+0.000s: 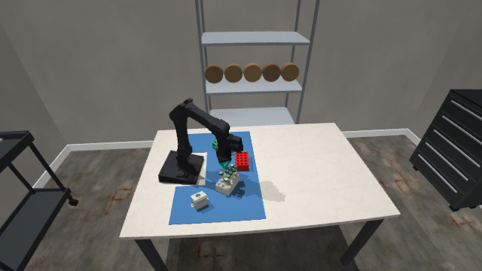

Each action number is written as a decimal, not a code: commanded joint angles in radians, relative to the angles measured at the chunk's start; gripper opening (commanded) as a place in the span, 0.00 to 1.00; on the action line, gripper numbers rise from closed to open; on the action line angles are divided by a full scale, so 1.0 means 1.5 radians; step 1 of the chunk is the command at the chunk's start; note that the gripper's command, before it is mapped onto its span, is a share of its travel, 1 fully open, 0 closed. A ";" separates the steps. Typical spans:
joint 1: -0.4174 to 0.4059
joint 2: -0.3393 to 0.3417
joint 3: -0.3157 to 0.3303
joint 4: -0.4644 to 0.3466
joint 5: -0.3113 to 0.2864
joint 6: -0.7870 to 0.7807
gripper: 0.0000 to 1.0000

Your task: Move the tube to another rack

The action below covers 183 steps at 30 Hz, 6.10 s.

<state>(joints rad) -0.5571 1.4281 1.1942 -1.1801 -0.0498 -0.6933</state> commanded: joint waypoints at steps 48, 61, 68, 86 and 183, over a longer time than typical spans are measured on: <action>0.177 -0.027 0.120 -0.137 0.028 0.276 0.00; 0.281 -0.023 0.108 -0.120 0.045 0.379 0.00; 0.327 -0.016 0.105 -0.113 0.052 0.424 0.00; 0.394 -0.002 0.107 -0.102 0.063 0.491 0.00; 0.273 -0.009 0.103 -0.101 0.043 1.143 0.00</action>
<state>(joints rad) -0.1223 1.4239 1.3434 -1.3334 0.0181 1.0782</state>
